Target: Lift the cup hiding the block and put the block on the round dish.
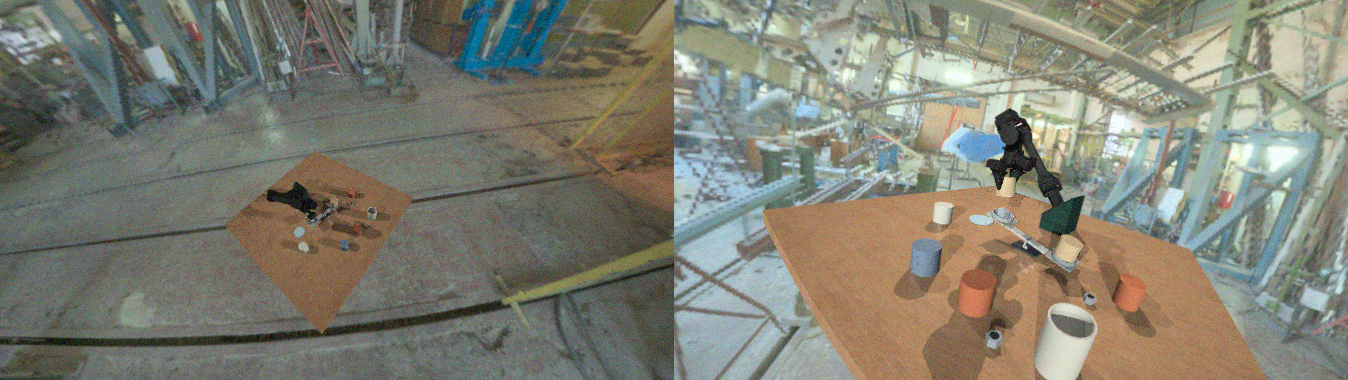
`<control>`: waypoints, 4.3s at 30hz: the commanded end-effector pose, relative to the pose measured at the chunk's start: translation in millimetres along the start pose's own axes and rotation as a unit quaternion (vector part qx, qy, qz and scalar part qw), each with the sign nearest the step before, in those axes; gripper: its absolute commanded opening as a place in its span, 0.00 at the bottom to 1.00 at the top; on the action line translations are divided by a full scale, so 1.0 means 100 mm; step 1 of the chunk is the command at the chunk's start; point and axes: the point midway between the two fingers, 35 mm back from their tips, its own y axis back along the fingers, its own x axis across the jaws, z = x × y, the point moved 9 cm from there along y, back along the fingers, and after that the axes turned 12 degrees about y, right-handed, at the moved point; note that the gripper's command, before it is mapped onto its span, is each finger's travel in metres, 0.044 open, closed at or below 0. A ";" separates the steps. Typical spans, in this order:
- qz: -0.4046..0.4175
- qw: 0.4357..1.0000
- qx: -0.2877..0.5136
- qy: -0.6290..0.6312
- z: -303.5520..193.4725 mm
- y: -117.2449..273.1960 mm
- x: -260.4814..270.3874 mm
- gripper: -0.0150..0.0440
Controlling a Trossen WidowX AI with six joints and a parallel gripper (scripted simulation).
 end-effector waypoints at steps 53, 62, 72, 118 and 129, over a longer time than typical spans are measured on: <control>-0.006 0.999 -0.042 -0.004 -1.00 -0.59 0.75 0.25; -0.009 0.999 -0.037 -0.005 -1.15 -0.70 1.00 0.25; -0.009 1.000 -0.025 -0.005 -1.28 -0.80 1.28 0.25; 0.001 1.000 0.009 0.001 -1.40 -1.45 1.76 0.25; 0.003 1.000 0.011 -0.001 -1.41 -1.43 1.76 0.61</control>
